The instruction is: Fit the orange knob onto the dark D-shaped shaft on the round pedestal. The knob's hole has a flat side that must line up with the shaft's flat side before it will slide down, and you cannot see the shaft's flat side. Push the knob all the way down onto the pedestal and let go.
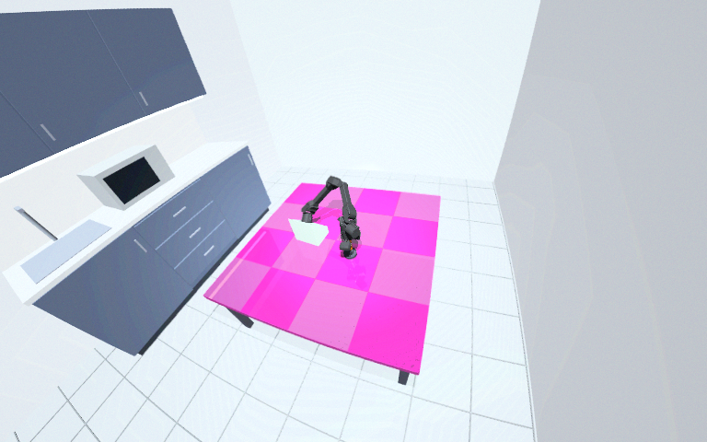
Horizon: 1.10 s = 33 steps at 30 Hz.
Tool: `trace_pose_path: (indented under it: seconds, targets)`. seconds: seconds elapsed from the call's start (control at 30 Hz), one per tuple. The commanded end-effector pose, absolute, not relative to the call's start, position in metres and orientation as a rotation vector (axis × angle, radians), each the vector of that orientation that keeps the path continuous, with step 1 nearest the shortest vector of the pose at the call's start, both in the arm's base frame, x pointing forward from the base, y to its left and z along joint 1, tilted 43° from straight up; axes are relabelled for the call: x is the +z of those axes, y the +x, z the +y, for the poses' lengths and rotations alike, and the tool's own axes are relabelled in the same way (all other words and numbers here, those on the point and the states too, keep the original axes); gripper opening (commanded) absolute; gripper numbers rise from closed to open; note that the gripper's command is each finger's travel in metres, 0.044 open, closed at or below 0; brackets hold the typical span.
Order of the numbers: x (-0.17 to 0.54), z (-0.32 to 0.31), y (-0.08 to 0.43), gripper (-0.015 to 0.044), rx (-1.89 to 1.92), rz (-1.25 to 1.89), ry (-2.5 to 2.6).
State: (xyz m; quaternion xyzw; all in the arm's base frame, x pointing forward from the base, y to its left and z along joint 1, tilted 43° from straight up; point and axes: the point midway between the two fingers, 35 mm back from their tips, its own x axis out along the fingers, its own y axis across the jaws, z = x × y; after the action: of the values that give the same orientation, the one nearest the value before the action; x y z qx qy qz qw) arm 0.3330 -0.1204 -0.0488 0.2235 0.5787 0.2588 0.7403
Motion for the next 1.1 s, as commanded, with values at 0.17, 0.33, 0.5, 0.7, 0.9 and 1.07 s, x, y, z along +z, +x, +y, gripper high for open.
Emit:
trace_pose_path:
  seconds: [0.17, 0.33, 0.5, 0.7, 0.9, 1.07]
  targets:
    - [-0.0489, -0.1196, 0.333, 0.0, 0.57, 1.267, 0.491]
    - [-0.046, -0.122, 0.3333, 0.0, 0.57, 1.267, 0.491]
    - [-0.0461, -0.1221, 0.3339, 0.0, 0.644, 1.223, 0.386]
    - [-0.0483, -0.1208, 0.3342, 0.0, 0.694, 1.192, 0.316]
    - [-0.0494, -0.1199, 0.3329, 0.0, 0.694, 1.192, 0.316]
    - [-0.0493, -0.1193, 0.3322, 0.0, 0.694, 1.192, 0.316]
